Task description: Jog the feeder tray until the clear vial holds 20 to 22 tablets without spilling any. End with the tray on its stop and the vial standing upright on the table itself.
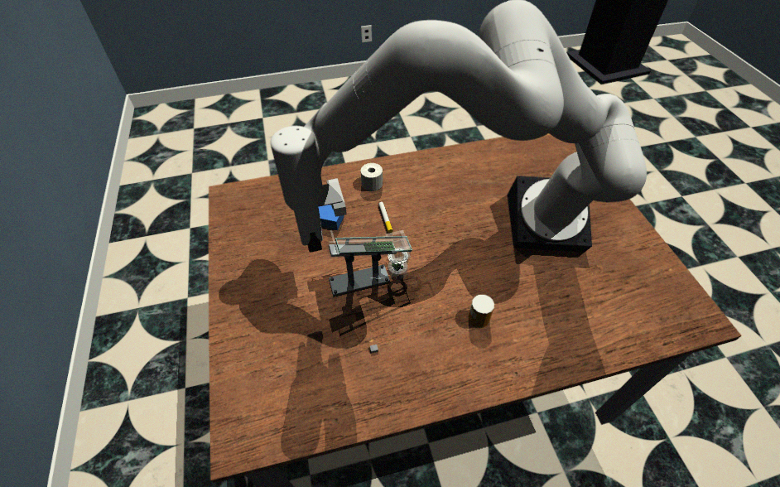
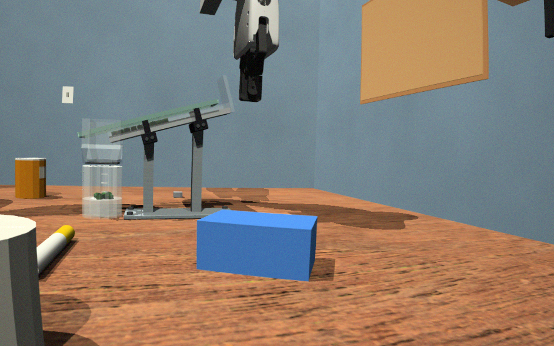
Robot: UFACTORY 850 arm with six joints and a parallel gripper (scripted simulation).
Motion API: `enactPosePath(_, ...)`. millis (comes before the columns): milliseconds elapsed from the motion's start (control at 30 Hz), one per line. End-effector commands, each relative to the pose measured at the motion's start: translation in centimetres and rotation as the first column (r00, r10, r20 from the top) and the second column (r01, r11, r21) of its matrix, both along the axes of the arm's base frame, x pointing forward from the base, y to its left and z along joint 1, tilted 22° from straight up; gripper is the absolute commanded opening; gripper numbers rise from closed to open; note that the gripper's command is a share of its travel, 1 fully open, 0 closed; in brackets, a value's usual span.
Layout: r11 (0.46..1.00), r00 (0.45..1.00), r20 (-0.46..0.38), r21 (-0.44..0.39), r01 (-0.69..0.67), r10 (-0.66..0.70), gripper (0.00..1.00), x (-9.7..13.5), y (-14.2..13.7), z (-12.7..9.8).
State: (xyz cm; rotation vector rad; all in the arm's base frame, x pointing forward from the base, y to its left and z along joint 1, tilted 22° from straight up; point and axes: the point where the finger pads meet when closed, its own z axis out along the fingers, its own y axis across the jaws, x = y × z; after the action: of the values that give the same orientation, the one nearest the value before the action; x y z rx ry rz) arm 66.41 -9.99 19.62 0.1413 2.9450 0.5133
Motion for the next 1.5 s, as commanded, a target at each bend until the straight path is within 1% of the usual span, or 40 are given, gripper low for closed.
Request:
enactPosePath(0,1.000,1.000,0.002,-0.001,0.000,0.000,0.00,0.1,-0.1,0.1)
enactPosePath(600,1.000,1.000,0.002,-0.001,0.000,0.000,0.00,0.0,0.0,0.1)
enactPosePath(667,1.000,1.000,0.002,-0.001,0.000,0.000,0.00,-0.4,0.1,-0.1)
enactPosePath(867,1.000,1.000,0.002,-0.001,0.000,0.000,0.00,-2.7,0.6,-1.1)
enactPosePath(967,1.000,1.000,0.002,-0.001,0.000,0.000,0.00,-3.0,0.7,-1.2)
enactPosePath(1000,1.000,1.000,0.002,-0.001,0.000,0.000,0.00,-2.9,0.6,-1.2)
enactPosePath(1067,1.000,1.000,0.002,-0.001,0.000,0.000,0.00,-1.4,0.3,-0.5)
enactPosePath(1133,1.000,1.000,0.002,-0.001,0.000,0.000,0.00,-1.4,0.3,-0.5)
enactPosePath(1200,1.000,1.000,0.002,-0.001,0.000,0.000,0.00,0.0,0.0,0.1)
enactPosePath(1467,1.000,1.000,0.002,-0.001,0.000,0.000,0.00,0.1,-0.1,0.1)
